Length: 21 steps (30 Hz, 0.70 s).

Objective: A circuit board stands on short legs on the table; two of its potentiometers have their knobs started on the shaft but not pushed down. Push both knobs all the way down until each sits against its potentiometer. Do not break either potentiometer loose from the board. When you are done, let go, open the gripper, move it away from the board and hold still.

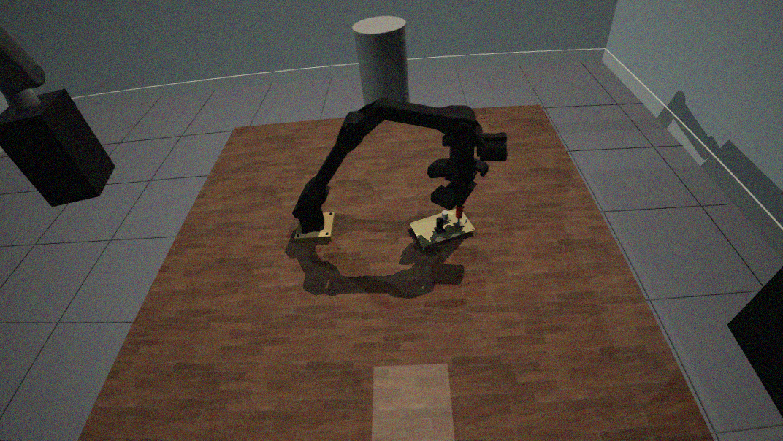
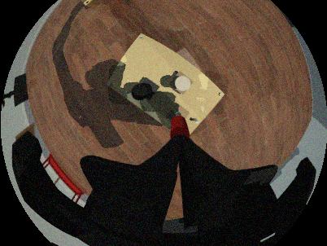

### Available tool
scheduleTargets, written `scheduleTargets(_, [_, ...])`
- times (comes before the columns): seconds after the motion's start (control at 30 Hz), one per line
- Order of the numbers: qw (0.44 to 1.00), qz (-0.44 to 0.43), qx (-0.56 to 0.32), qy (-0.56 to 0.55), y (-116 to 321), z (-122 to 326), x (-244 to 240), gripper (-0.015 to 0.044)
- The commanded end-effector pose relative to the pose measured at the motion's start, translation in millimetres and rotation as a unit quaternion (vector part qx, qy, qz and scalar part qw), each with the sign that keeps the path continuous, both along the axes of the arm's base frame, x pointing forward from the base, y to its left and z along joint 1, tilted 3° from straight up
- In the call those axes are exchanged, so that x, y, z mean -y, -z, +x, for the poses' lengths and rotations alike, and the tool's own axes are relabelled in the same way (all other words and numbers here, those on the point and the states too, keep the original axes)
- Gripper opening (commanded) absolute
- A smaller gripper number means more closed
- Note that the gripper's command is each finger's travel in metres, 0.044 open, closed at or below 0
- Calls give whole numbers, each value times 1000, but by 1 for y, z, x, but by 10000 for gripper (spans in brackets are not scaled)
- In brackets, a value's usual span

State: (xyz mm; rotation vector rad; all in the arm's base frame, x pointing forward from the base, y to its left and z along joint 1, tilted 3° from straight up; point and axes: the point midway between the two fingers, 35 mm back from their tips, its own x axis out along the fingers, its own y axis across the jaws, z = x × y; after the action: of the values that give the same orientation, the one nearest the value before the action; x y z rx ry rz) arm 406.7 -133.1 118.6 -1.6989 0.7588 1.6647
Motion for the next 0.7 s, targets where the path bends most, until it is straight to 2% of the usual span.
scheduleTargets(0.0, [1000, 2, 1, -1, 1, 0, -1, 0])
scheduleTargets(0.67, [1000, 2, 1, -1, 6, 0, -1, 0])
